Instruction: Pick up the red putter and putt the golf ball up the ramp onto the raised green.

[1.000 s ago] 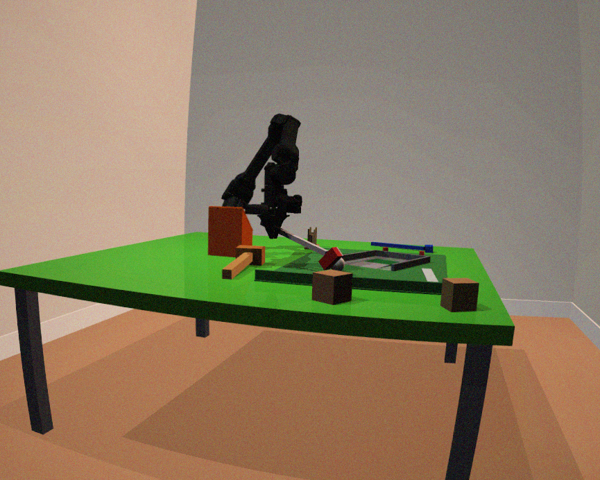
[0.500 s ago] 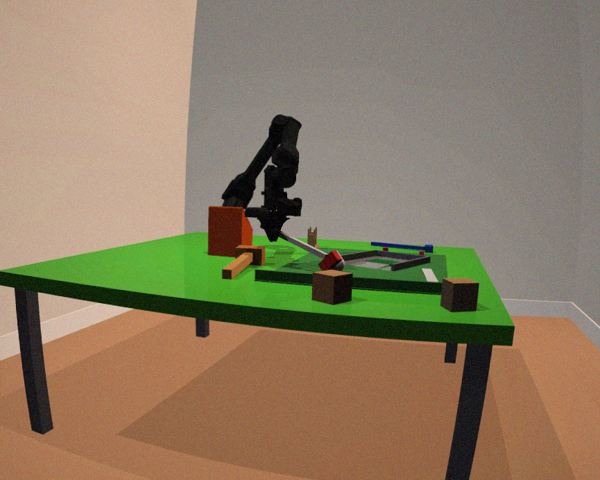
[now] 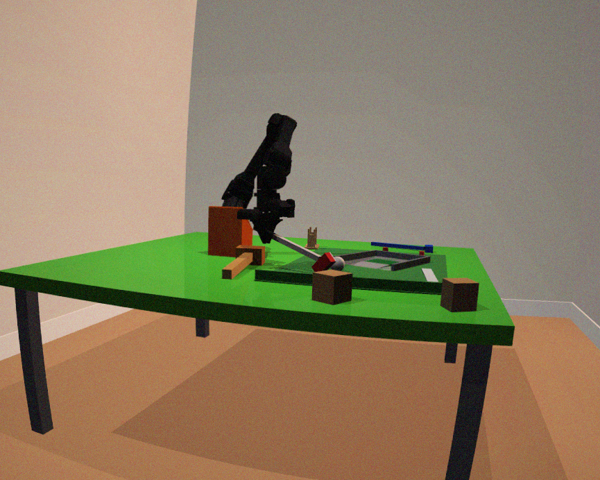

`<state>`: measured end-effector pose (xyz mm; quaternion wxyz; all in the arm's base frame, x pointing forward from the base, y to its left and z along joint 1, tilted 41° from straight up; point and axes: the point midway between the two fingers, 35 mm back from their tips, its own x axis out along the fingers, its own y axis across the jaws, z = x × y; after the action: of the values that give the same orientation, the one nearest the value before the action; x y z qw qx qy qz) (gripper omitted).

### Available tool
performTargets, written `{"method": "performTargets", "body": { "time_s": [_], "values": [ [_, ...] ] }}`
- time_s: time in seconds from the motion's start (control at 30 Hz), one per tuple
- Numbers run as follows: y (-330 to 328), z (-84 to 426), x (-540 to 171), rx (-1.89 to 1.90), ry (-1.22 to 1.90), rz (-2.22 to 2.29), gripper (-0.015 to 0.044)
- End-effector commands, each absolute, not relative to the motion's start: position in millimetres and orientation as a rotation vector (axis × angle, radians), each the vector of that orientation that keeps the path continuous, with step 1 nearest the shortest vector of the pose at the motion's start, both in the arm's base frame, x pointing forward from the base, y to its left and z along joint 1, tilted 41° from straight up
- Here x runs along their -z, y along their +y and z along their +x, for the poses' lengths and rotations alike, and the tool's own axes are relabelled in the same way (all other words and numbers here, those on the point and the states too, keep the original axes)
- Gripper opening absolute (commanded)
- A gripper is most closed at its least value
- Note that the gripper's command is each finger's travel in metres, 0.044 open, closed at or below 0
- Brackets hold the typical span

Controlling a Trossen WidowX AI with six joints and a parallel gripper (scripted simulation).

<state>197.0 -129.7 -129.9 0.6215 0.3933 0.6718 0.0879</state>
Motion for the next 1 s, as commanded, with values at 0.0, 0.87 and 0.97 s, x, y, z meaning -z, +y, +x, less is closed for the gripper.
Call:
{"method": "performTargets", "body": {
  "time_s": [0.0,0.87,0.97],
  "values": [
    [-129.7,197.0,129.9,-0.202,1.544,0.904,0.0000],
    [-62.0,256.1,21.7,-0.203,1.539,0.902,0.0000],
    [-74.8,253.8,5.8,-0.204,1.539,0.902,0.0000]
  ]
}}
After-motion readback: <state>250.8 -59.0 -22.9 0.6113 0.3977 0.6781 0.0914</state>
